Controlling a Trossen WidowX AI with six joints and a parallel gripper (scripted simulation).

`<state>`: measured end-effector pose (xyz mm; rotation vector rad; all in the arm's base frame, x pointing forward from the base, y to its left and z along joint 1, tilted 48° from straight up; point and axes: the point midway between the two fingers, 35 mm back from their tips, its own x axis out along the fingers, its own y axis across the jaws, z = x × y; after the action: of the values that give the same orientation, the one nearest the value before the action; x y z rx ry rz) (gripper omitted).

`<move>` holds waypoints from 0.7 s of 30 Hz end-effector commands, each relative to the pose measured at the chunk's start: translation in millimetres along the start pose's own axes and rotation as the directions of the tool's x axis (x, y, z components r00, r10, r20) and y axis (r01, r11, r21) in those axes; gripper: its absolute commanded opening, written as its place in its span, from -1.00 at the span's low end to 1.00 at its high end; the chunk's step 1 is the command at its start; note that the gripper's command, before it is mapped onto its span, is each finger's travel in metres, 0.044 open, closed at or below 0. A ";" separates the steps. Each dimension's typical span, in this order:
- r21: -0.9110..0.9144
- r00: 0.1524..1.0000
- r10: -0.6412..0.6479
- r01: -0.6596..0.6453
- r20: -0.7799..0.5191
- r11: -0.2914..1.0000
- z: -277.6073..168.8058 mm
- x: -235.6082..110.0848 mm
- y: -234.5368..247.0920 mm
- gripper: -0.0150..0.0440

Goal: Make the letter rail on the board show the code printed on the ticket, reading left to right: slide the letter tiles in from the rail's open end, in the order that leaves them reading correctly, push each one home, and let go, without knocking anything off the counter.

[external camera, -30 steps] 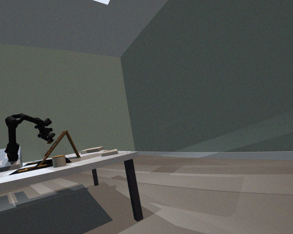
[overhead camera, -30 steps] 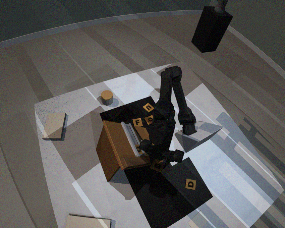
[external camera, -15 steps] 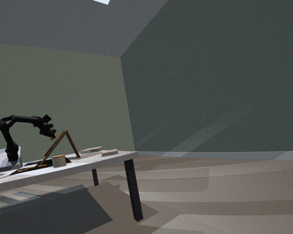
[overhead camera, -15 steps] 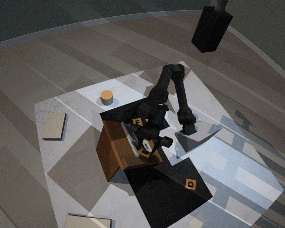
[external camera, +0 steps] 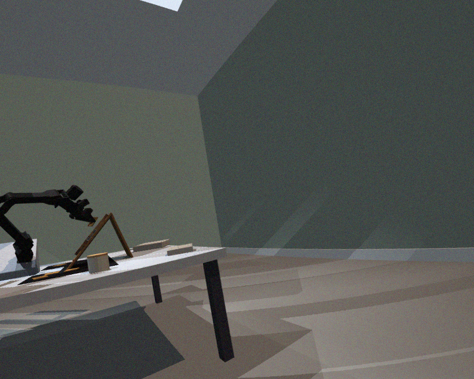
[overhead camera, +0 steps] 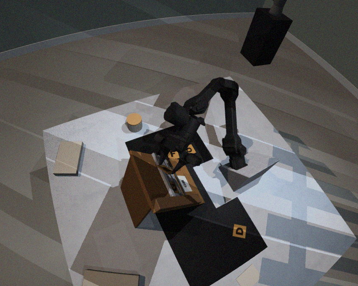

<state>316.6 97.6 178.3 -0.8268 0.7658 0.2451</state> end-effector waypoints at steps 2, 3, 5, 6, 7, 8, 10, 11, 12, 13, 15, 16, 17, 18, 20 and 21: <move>0.039 0.996 -0.081 0.079 0.032 0.996 -2.5 -12.8 -34.0 -0.49; 0.052 0.994 -0.098 0.096 0.039 0.994 -3.0 -15.8 -41.7 -0.49; 0.078 0.990 -0.134 0.130 0.052 0.988 -4.2 -22.2 -57.0 -0.49; 0.090 0.986 -0.153 0.147 0.058 0.985 -5.1 -25.7 -64.6 -0.49; 0.099 0.984 -0.170 0.164 0.057 0.982 -7.8 -28.8 -71.1 -0.49; 0.104 0.981 -0.185 0.179 0.051 0.978 -12.0 -31.6 -76.4 -0.49; 0.114 0.976 -0.215 0.209 0.037 0.971 -20.8 -37.5 -86.9 -0.49; 0.119 0.973 -0.230 0.225 0.030 0.967 -25.5 -40.7 -92.2 -0.49; 0.124 0.969 -0.246 0.241 0.022 0.963 -30.2 -44.0 -97.2 -0.49; 0.129 0.965 -0.261 0.257 0.014 0.958 -34.9 -47.4 -102.2 -0.49; 0.137 0.957 -0.291 0.289 -0.003 0.948 -44.6 -54.4 -111.5 -0.49; 0.141 0.952 -0.306 0.305 -0.012 0.942 -49.4 -58.1 -116.0 -0.49; 0.144 0.947 -0.321 0.321 -0.021 0.936 -54.3 -61.8 -120.2 -0.49; 0.147 0.941 -0.336 0.336 -0.030 0.930 -59.2 -65.7 -124.3 -0.49; 0.153 0.930 -0.365 0.368 -0.049 0.917 -69.1 -73.6 -132.0 -0.49; 0.155 0.924 -0.379 0.383 -0.059 0.910 -74.0 -77.6 -135.6 -0.49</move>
<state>298.9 -24.0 272.3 -0.7937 0.6178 -0.1240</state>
